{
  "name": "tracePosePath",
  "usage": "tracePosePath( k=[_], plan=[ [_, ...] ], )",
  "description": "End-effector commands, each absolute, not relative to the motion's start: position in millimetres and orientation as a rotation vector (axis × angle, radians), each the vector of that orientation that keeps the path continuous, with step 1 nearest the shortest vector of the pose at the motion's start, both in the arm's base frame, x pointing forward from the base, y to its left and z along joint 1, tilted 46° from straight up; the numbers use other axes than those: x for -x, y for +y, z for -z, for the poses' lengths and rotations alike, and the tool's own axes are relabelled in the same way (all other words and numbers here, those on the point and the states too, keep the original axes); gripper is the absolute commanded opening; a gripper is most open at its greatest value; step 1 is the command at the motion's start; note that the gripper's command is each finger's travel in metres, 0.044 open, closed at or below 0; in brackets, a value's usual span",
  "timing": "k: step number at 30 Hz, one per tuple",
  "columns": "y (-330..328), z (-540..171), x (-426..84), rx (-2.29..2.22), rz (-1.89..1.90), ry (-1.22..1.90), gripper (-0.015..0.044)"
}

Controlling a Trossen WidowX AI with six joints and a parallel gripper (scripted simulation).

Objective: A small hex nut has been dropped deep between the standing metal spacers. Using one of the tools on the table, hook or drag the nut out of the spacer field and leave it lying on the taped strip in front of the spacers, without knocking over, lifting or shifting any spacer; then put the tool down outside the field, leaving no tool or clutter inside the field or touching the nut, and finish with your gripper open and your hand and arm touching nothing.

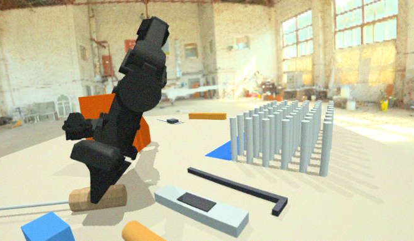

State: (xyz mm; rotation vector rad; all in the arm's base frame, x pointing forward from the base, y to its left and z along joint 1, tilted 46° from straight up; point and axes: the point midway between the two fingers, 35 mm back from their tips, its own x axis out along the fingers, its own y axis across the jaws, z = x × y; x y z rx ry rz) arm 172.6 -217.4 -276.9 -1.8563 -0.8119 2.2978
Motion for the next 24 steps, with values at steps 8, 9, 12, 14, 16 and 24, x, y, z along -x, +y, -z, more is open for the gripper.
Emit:
tracePosePath(
  k=[8, 9, 12, 14, 16, 24],
  plan=[
    [-231.2, 267.2, -174.4, 1.855, -2.295, -0.805, 0.0048],
    [-237.2, 262.9, -175.0, 1.856, -2.296, -0.805, 0.0022],
    [-254.7, 249.2, -176.1, 1.857, -2.297, -0.804, 0.0000],
    [-266.1, 239.4, -176.1, 1.857, -2.299, -0.804, 0.0000],
    [-277.2, 229.2, -175.6, 1.857, -2.300, -0.803, 0.0000],
    [-318.6, 184.3, -168.5, 1.855, -2.303, -0.804, 0.0000]
  ],
)
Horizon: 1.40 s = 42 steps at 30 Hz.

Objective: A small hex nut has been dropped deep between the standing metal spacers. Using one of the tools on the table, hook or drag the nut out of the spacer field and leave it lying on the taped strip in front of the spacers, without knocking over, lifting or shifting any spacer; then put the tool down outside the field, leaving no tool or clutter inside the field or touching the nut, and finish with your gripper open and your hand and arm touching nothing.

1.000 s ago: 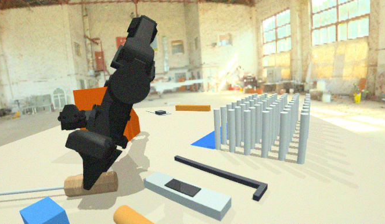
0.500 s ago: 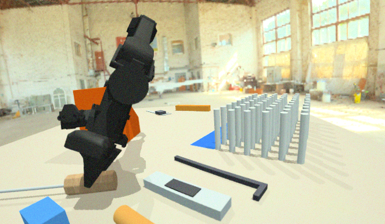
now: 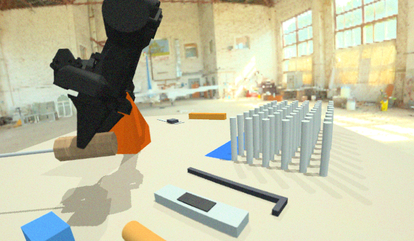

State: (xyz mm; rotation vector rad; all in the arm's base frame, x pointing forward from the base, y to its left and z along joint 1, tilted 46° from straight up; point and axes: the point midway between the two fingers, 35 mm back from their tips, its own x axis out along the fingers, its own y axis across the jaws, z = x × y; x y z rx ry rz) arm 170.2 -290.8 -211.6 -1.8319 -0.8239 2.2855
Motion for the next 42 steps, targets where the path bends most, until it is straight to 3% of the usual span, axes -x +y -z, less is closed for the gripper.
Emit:
tracePosePath(
  k=[1, 31, 42],
  plan=[
    [-323.4, 178.2, -167.0, 1.855, -2.304, -0.805, 0.0000],
    [-338.8, 155.7, -161.6, 1.857, -2.303, -0.810, 0.0000],
    [-322.0, 107.9, -197.0, 2.106, -2.202, -1.065, 0.0000]
  ],
)
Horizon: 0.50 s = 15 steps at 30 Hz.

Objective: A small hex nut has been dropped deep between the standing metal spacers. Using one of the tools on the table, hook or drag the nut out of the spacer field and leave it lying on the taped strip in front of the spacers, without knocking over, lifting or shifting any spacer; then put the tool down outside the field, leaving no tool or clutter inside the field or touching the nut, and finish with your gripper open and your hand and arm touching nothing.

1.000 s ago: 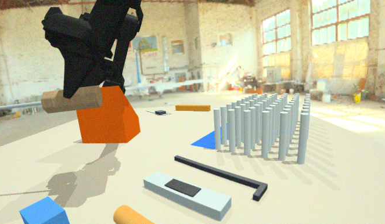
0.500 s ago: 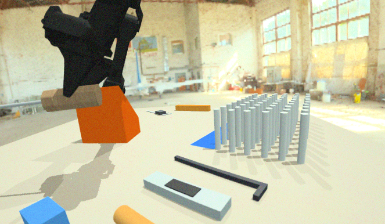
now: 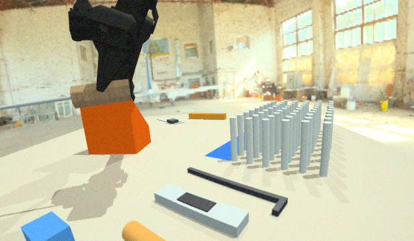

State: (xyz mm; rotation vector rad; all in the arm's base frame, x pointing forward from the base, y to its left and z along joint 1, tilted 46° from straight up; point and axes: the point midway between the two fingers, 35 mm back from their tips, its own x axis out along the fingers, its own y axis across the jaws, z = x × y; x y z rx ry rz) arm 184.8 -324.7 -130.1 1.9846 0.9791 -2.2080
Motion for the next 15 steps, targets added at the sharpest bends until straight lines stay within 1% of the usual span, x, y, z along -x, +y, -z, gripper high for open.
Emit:
tracePosePath(
  k=[1, 15],
  plan=[
    [-319.9, 103.3, -200.1, -1.996, 2.052, 1.022, 0.0000],
    [-283.7, 42.3, -238.1, -1.968, 1.599, 1.172, 0.0000]
  ],
)
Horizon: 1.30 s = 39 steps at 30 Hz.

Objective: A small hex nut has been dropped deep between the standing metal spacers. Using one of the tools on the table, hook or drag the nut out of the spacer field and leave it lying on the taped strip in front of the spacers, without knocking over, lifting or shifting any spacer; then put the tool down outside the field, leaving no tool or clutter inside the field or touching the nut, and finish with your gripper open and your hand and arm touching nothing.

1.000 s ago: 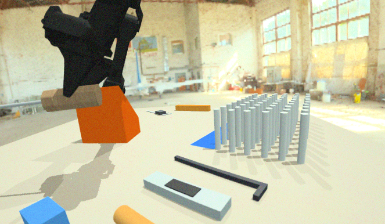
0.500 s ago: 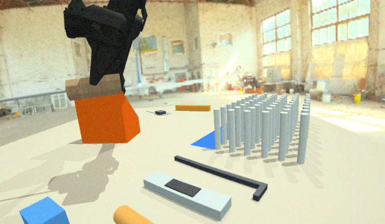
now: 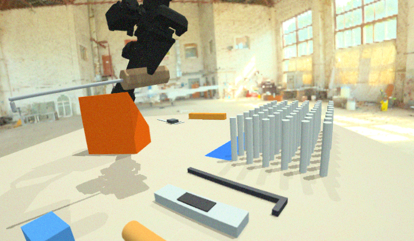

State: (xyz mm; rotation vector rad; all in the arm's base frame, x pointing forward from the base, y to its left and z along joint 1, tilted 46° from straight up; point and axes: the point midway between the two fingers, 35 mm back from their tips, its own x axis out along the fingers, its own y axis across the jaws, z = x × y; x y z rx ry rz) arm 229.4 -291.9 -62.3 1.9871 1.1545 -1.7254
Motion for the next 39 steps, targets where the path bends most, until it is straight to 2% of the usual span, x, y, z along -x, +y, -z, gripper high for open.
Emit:
tracePosePath(
  k=[1, 20, 39],
  plan=[
    [-280.7, 38.3, -240.3, -1.963, 1.567, 1.180, 0.0000],
    [-212.5, -40.4, -271.6, -1.820, 0.970, 1.262, 0.0000],
    [-131.9, -107.0, -277.2, -1.588, 0.411, 1.230, 0.0000]
  ],
)
